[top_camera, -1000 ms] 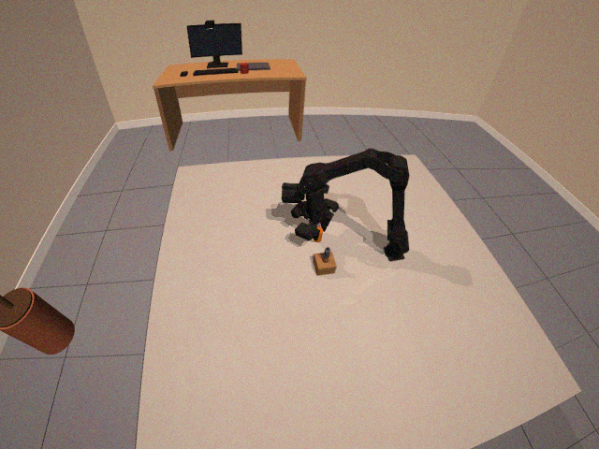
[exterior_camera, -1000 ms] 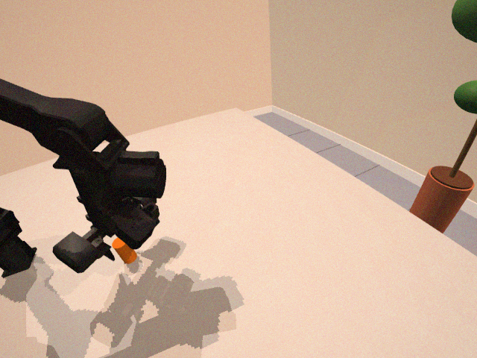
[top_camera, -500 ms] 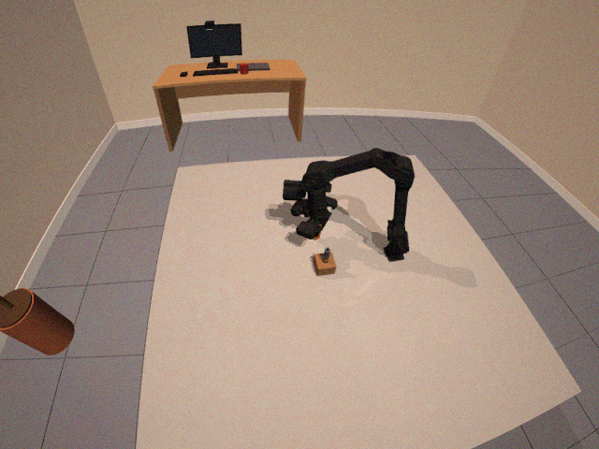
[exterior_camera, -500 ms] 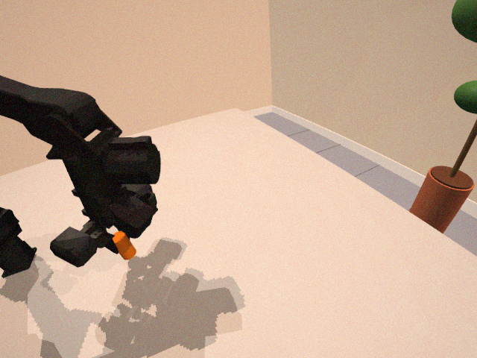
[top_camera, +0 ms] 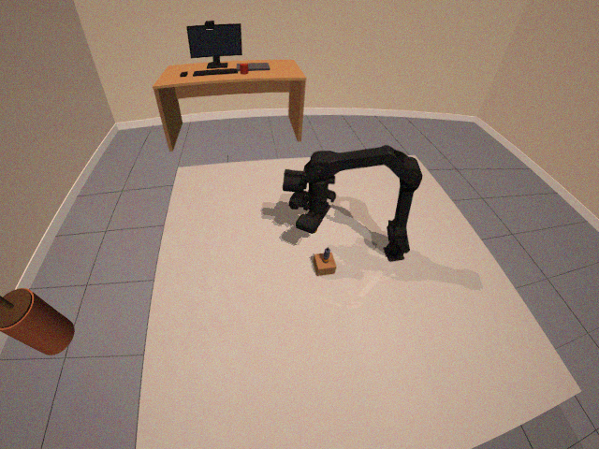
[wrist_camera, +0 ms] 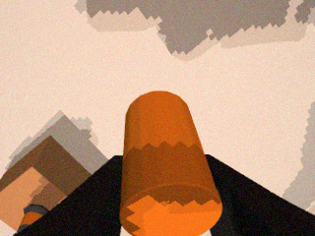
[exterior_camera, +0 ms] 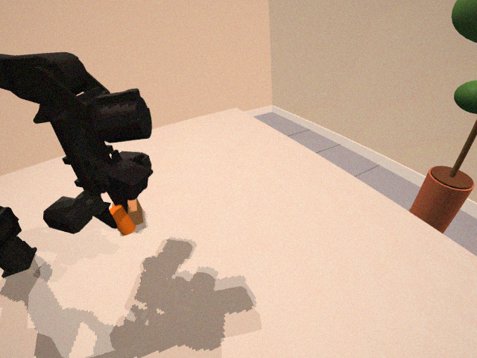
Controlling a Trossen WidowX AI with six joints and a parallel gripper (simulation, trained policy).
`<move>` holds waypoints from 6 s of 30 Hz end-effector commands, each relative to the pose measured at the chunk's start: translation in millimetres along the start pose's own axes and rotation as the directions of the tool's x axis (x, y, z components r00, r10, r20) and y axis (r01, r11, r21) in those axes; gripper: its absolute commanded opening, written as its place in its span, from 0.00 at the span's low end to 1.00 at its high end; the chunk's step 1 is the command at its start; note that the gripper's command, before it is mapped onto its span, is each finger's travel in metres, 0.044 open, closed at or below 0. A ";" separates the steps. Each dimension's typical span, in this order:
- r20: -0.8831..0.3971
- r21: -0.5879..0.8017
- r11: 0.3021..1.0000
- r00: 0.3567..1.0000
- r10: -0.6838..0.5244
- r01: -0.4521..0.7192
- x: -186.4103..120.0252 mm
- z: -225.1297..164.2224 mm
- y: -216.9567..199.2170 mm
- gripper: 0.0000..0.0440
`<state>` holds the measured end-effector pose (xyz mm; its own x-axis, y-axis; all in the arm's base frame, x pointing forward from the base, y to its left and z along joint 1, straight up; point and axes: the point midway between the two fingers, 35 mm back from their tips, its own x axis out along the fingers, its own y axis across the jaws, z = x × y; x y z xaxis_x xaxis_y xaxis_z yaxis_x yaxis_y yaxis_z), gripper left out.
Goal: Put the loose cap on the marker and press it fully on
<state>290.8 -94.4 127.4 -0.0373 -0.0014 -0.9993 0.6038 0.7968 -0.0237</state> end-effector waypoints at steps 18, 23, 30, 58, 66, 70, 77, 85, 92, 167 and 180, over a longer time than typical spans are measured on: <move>-0.011 -0.087 0.996 1.000 0.026 -0.027 -46.7 -50.3 60.5 0.02; -0.023 -0.111 0.994 1.000 0.019 -0.022 -51.8 -65.3 70.7 0.00; -0.035 -0.134 0.991 0.999 0.007 -0.012 -54.9 -79.8 78.9 0.00; -0.125 -0.193 0.981 0.991 -0.049 0.024 1.6 -86.1 78.2 0.00; -0.127 -0.234 0.972 0.990 -0.057 0.026 19.1 -85.8 78.0 0.01; -0.128 -0.244 0.969 0.990 -0.063 0.030 24.2 -85.9 77.1 0.07; -0.129 -0.271 0.962 0.989 -0.074 0.036 29.4 -86.5 73.5 0.10; -0.124 -0.280 0.959 0.989 -0.076 0.039 30.9 -85.7 72.7 0.12; -0.122 -0.285 0.958 0.989 -0.077 0.040 31.4 -85.3 72.4 0.14; -0.132 -0.353 0.935 0.987 -0.092 0.040 38.1 -92.0 63.4 0.44; -0.087 -0.381 0.925 0.995 -0.046 0.009 23.8 -96.5 60.6 1.00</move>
<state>249.1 12.0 101.4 -0.1561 0.0115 -0.9877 0.2623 0.9645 -0.0303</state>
